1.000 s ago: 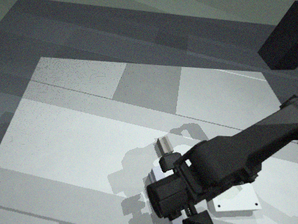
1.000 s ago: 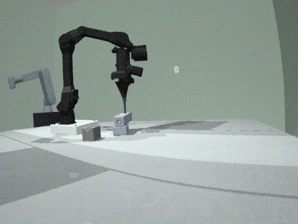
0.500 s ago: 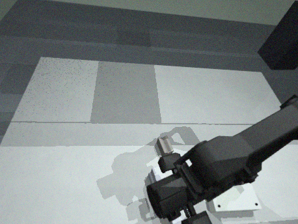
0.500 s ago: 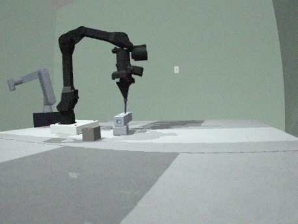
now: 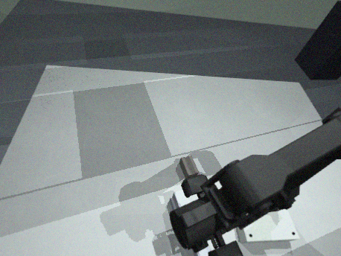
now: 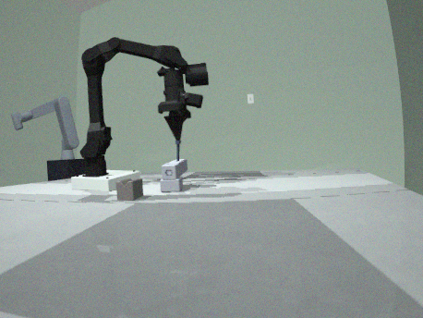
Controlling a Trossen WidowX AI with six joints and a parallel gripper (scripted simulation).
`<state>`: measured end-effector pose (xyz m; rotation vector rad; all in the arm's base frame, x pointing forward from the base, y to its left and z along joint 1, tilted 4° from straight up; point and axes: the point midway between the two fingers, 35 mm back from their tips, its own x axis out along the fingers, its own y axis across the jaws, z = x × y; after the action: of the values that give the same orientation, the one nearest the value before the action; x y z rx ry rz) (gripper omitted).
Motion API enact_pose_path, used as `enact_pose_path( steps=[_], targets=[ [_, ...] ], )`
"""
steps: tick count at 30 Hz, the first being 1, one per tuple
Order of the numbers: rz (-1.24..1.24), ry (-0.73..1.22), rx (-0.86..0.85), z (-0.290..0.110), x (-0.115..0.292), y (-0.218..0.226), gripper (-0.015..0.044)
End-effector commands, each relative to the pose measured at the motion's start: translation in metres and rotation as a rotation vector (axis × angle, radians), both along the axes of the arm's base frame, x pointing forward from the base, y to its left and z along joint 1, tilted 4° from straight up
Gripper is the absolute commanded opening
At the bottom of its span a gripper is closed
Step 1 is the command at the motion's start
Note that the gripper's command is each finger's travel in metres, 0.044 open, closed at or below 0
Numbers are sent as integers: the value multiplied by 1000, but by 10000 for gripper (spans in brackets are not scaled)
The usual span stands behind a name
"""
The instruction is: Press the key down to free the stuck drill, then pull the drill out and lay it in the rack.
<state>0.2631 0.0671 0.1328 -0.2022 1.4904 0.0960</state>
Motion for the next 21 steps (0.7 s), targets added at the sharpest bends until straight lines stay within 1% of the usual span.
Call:
enact_pose_path(
  steps=[1, 21],
  targets=[
    [0, 35, -6, -11, -5, 0, 0],
    [0, 35, -6, -19, -7, -1, 0]
  ],
)
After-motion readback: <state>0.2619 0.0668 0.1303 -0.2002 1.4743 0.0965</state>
